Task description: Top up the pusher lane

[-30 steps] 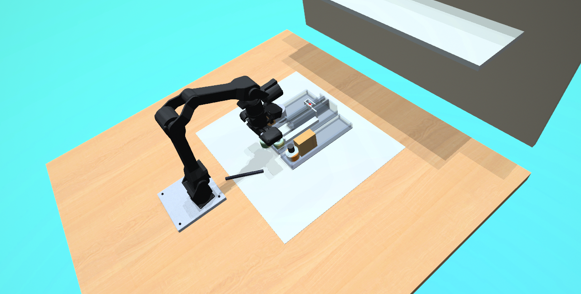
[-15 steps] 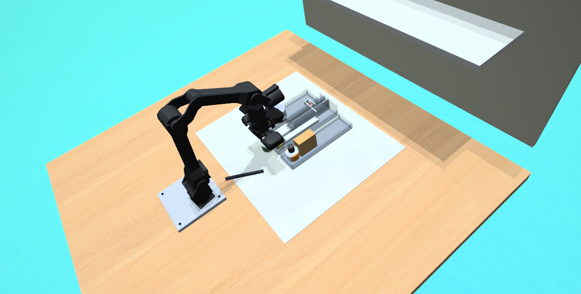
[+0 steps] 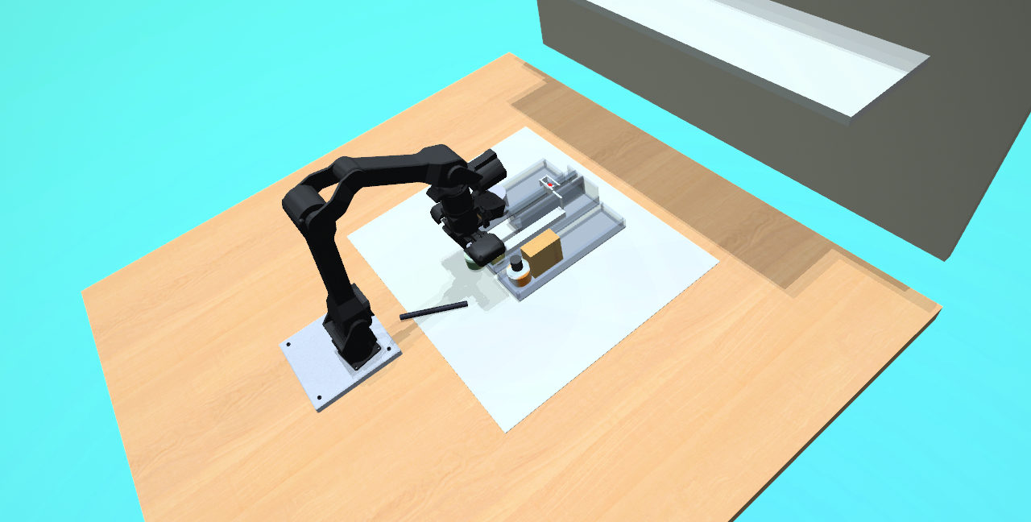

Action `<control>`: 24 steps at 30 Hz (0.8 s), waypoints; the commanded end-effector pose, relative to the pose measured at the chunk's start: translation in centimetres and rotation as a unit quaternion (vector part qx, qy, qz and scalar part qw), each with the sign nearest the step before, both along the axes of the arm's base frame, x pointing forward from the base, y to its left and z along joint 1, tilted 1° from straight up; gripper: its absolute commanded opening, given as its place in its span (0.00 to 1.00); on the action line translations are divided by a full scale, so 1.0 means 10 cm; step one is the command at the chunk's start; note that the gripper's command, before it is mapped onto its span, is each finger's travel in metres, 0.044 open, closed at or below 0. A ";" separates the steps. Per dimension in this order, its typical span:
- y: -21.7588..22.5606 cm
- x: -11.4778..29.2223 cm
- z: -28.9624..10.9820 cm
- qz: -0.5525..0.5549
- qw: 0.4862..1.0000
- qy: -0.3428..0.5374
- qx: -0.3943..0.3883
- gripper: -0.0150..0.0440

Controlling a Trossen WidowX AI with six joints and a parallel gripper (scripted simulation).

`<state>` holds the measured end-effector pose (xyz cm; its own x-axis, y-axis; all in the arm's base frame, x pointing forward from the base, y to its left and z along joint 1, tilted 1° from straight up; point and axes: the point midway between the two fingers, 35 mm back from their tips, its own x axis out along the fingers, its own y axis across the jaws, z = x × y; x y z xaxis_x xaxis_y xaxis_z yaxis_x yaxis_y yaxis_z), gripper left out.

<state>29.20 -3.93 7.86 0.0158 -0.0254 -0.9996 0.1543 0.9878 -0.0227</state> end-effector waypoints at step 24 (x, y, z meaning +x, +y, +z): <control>-0.03 0.15 0.01 -0.002 1.000 -0.002 -0.001 0.25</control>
<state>29.79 -4.04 7.70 -0.0023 -0.0232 -0.9997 0.1550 0.9876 -0.0233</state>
